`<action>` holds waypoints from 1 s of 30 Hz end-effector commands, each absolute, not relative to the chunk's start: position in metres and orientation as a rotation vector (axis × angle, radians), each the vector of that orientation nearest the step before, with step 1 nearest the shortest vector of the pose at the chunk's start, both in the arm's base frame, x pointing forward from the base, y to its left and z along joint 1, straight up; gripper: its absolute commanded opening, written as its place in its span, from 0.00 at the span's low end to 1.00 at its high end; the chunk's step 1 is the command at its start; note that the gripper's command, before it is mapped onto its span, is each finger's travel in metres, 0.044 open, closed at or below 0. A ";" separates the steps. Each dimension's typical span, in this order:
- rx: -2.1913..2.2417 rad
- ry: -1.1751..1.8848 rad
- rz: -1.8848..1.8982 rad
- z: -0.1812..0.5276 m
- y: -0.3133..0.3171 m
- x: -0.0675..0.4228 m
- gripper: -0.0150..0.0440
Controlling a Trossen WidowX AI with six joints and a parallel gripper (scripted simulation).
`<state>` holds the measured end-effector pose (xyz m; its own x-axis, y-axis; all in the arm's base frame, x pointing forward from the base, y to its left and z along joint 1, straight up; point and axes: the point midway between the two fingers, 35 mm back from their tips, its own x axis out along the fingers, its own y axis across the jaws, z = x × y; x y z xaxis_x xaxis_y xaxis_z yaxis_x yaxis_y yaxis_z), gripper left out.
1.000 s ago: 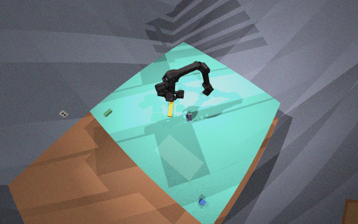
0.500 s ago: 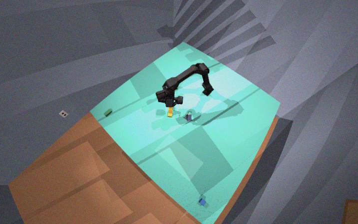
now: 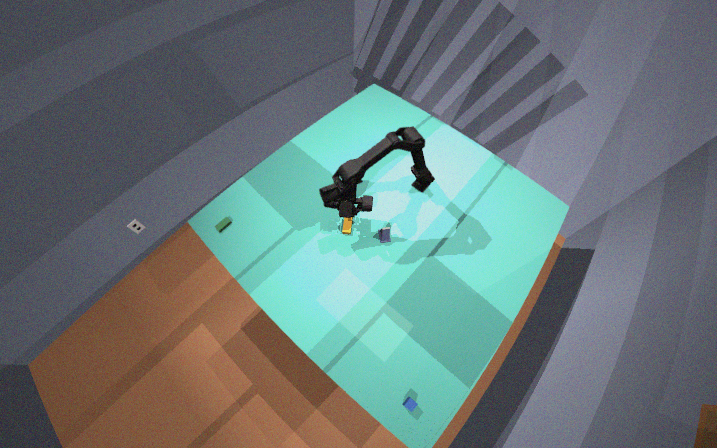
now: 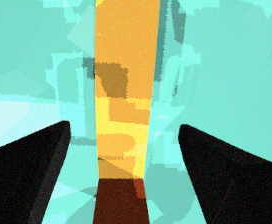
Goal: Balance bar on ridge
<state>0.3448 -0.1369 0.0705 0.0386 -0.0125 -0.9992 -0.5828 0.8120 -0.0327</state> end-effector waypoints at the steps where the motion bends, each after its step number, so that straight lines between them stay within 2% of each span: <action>1: -0.507 1.488 0.473 0.062 -0.137 0.343 0.79; 24: -0.507 1.488 0.473 0.051 -0.137 0.343 0.79; 30: -0.501 1.487 0.471 0.052 -0.136 0.343 0.52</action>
<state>0.3435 -0.1364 0.0516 0.0322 -0.0106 -0.9994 -0.5833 0.8118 -0.0274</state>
